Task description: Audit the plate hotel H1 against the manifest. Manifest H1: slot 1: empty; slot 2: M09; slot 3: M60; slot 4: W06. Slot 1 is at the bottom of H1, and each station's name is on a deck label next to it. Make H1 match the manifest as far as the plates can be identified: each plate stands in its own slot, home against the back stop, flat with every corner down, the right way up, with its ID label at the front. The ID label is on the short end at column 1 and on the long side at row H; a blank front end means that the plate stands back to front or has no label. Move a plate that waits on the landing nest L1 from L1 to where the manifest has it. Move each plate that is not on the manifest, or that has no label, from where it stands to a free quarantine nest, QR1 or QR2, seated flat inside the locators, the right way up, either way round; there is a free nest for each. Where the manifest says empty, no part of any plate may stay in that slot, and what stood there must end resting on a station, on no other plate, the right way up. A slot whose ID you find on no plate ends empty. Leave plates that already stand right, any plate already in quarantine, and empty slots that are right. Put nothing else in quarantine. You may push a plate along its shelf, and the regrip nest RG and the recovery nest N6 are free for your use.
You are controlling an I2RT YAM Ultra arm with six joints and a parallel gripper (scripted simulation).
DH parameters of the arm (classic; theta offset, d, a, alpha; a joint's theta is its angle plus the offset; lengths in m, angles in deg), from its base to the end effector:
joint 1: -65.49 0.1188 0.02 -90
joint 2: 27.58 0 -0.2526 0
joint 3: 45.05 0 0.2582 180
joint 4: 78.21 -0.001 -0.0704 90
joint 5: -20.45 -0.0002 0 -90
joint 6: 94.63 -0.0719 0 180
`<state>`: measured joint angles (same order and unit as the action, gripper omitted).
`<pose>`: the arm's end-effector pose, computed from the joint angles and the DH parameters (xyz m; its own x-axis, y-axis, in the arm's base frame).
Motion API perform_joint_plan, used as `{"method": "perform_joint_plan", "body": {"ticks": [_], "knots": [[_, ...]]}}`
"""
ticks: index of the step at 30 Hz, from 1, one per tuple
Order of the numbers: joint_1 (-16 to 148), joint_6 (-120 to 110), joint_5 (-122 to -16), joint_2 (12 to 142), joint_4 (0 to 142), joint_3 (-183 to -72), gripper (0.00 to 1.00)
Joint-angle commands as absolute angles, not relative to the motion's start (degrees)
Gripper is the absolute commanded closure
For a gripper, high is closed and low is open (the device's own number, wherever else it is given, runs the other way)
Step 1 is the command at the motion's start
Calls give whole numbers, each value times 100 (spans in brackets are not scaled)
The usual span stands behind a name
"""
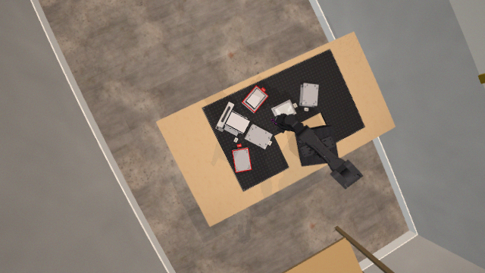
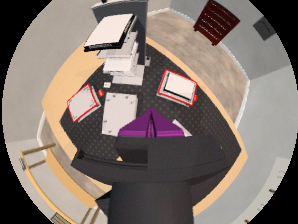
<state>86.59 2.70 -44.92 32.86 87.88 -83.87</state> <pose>0.2182 0.1174 0.1643 -0.4556 -0.3001 -0.8381 -0.7076 0.6934 0.1364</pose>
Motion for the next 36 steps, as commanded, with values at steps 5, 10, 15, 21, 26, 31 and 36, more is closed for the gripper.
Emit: {"method": "perform_joint_plan", "body": {"ticks": [5,10,15,21,26,31,36], "knots": [[7971,1764,-3665,3723,7865,-8852,100],[7531,2734,-3370,4145,7271,-9253,100],[7302,3313,-3258,4408,6908,-9509,100],[7280,4036,-3342,4694,6280,-9944,100],[7351,4526,-3488,4887,5810,-10281,100],[7419,4893,-3625,5039,5459,-10544,100],[7495,5237,-3777,5188,5129,-10800,100]]}}
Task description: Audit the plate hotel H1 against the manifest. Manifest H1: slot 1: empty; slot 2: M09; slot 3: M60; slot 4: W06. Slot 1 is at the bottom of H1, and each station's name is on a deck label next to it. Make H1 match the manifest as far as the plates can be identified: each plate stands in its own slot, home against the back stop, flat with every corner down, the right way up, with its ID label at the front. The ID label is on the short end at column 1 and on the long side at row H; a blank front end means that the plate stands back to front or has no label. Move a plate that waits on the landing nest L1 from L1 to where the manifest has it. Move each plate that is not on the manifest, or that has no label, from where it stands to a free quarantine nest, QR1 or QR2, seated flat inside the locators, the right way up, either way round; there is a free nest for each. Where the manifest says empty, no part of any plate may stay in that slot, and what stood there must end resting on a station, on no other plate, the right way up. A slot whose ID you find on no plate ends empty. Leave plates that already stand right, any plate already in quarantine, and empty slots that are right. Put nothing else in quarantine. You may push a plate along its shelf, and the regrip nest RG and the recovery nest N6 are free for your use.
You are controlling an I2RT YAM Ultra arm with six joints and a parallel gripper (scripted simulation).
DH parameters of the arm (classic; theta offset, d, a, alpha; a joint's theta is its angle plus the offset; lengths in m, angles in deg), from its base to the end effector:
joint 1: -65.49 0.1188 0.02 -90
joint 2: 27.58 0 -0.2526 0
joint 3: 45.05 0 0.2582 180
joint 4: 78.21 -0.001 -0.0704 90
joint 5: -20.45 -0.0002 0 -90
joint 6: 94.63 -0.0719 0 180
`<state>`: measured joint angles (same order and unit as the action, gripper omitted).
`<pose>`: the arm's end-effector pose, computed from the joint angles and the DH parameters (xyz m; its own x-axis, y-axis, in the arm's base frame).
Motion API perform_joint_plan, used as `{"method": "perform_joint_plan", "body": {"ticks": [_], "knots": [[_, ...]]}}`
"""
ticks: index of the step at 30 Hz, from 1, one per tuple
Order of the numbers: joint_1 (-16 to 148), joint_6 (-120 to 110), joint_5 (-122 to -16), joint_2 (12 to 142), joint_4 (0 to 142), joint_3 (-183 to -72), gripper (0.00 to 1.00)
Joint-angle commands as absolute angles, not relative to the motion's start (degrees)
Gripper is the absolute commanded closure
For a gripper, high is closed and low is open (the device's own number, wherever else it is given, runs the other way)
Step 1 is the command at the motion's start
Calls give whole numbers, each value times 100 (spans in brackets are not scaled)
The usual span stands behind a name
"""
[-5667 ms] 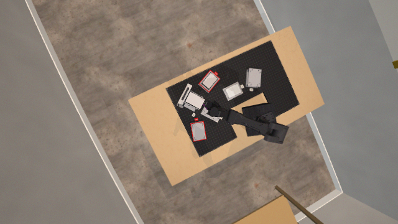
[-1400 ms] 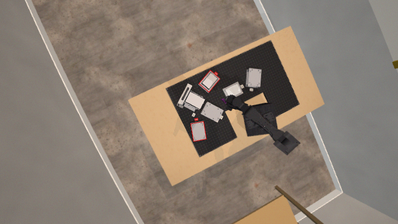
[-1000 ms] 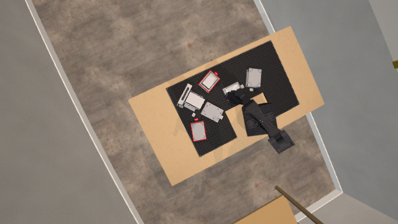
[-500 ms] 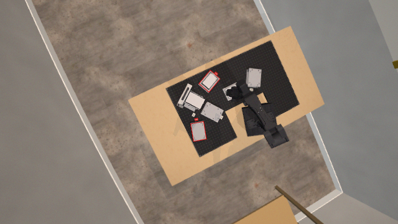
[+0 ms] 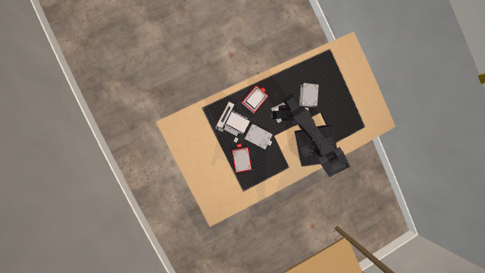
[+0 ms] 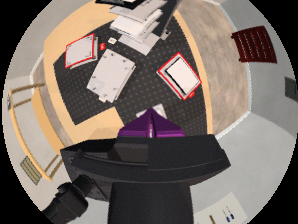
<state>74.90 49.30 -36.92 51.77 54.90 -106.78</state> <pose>0.2654 0.0843 0.1706 -0.2280 -0.7278 -0.6468 -0.9357 0.3475 -0.0613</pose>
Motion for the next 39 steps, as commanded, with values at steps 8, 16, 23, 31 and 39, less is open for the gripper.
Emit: {"method": "perform_joint_plan", "body": {"ticks": [8,16,23,31,39], "knots": [[7671,5861,-4119,5479,4528,-11289,100],[7818,6280,-4401,5690,4121,-11639,100],[8005,6723,-4752,5928,3691,-12025,100],[8099,7113,-5034,6120,3379,-12299,100],[7579,7657,-4947,6202,3400,-12177,100]]}}
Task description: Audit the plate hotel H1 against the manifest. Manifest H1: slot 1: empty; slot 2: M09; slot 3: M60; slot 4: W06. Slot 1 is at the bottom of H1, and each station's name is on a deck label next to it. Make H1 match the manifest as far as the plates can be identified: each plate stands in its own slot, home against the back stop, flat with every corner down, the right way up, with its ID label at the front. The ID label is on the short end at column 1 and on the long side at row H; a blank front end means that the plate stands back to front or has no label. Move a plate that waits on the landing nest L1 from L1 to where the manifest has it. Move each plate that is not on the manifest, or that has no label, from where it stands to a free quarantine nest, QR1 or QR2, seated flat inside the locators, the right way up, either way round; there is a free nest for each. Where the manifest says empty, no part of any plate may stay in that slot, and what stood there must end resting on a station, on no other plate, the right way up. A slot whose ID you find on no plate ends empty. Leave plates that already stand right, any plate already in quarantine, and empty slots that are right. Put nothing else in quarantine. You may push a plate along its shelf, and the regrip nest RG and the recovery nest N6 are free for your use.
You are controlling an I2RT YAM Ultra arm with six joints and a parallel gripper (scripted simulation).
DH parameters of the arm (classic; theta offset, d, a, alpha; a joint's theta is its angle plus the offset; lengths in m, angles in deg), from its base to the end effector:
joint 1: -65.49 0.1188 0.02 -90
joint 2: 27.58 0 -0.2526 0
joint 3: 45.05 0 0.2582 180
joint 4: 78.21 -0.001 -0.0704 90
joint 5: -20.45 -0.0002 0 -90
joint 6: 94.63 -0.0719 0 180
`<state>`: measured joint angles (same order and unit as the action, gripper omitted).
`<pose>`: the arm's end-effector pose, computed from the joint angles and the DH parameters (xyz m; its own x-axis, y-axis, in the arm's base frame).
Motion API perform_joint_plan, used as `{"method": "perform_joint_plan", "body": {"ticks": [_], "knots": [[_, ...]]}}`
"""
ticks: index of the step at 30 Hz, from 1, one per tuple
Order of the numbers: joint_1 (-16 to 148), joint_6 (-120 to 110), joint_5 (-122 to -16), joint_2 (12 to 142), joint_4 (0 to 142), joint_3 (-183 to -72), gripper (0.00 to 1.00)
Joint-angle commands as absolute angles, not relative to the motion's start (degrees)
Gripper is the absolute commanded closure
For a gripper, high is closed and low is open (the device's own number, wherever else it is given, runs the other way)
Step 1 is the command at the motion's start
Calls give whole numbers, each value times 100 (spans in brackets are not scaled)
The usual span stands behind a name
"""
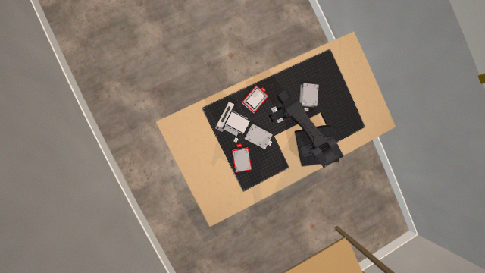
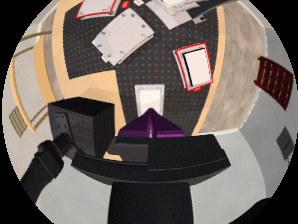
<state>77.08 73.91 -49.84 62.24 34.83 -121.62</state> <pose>0.2828 0.0838 0.1761 0.0486 -0.9319 -0.3595 -0.9948 -0.0131 -0.1006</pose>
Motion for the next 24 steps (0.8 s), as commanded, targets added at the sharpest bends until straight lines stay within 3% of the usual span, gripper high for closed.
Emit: {"method": "perform_joint_plan", "body": {"ticks": [1,24], "knots": [[7514,7726,-4937,6217,3402,-12166,100],[6226,9096,-4799,6520,3450,-11929,100]]}}
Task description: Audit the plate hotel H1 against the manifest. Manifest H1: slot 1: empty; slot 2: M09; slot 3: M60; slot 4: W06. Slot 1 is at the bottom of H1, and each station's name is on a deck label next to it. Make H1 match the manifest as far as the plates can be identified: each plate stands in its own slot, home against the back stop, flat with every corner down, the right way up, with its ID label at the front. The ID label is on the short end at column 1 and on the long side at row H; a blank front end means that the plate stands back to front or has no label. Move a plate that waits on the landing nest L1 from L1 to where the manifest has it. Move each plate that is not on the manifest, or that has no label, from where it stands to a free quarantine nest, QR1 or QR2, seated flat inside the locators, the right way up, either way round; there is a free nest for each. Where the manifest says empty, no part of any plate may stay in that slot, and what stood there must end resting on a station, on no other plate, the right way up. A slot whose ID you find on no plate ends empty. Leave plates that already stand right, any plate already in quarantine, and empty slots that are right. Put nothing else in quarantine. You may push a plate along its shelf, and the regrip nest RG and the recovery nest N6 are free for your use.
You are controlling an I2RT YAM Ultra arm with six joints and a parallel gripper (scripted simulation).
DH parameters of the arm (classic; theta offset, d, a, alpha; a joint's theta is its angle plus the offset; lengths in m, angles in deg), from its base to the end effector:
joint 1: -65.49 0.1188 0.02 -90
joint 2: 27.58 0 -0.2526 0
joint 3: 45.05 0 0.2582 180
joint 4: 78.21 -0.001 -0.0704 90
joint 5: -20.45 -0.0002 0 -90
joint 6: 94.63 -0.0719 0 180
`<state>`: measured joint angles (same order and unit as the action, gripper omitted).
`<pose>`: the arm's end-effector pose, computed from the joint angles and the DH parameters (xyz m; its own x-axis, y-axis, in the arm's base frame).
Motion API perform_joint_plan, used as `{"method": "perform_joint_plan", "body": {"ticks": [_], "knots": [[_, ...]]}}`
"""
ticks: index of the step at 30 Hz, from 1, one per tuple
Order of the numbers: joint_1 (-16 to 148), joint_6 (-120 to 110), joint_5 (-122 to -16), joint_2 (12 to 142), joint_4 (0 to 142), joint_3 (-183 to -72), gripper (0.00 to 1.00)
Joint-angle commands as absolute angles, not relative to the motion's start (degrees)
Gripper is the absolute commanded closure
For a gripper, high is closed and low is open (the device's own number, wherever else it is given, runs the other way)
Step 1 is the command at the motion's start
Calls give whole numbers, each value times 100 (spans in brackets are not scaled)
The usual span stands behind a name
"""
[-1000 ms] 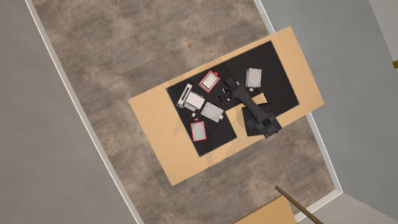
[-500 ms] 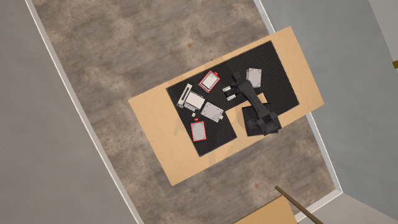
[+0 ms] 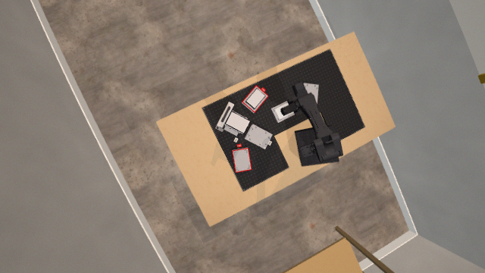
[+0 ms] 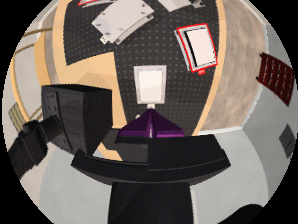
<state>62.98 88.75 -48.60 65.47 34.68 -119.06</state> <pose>0.2874 0.0141 0.1496 0.0419 -0.9350 -0.3522 -0.9960 -0.0115 -0.0881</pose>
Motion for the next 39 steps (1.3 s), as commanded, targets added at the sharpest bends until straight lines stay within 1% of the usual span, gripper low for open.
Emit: {"method": "perform_joint_plan", "body": {"ticks": [1,13,14,39], "knots": [[6226,9096,-4799,6520,3450,-11929,100],[5481,9896,-4771,6817,3470,-11909,100],[5506,9870,-4771,6842,3552,-11861,0],[6028,9307,-4788,7593,5317,-11055,0]]}}
